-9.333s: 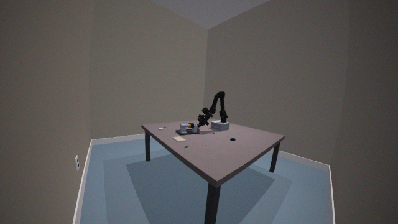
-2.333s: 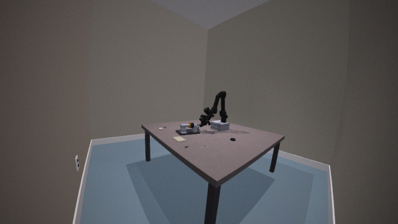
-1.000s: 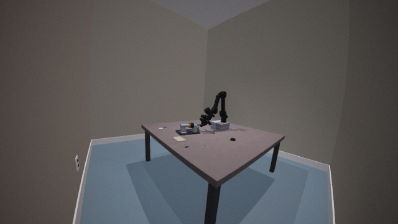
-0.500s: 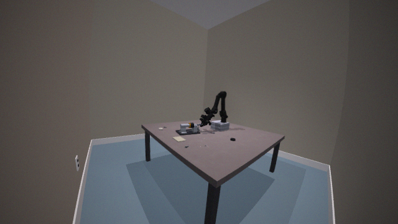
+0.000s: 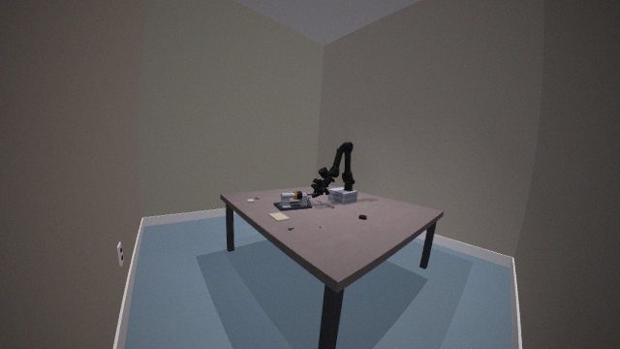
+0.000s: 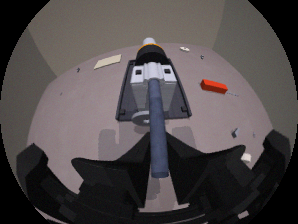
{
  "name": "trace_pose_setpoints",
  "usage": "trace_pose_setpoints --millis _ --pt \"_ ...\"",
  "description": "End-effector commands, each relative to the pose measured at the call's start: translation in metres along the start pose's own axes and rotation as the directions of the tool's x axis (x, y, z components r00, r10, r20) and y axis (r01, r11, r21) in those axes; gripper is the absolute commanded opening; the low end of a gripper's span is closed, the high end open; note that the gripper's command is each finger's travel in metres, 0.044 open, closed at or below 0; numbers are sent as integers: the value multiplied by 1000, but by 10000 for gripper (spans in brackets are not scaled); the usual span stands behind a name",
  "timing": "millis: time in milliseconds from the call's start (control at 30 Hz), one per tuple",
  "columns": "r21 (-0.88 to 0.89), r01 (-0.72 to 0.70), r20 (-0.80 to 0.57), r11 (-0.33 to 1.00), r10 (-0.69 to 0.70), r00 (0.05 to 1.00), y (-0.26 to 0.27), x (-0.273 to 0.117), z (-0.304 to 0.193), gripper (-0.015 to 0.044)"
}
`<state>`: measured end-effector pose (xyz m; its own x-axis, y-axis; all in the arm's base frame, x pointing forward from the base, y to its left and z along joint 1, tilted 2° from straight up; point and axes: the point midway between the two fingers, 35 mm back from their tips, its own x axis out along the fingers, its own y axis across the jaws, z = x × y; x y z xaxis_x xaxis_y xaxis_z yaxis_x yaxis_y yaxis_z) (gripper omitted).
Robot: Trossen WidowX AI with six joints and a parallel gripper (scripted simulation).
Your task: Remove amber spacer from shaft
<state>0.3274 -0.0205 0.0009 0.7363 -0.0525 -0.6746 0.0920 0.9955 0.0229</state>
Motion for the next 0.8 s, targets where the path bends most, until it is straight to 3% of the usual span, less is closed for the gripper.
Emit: trace_pose_setpoints --millis 0,767 --pt "2 2 -2 1000 -2 1000 0 -1 -1 0" --pt "2 2 -2 1000 -2 1000 0 -3 -3 0"
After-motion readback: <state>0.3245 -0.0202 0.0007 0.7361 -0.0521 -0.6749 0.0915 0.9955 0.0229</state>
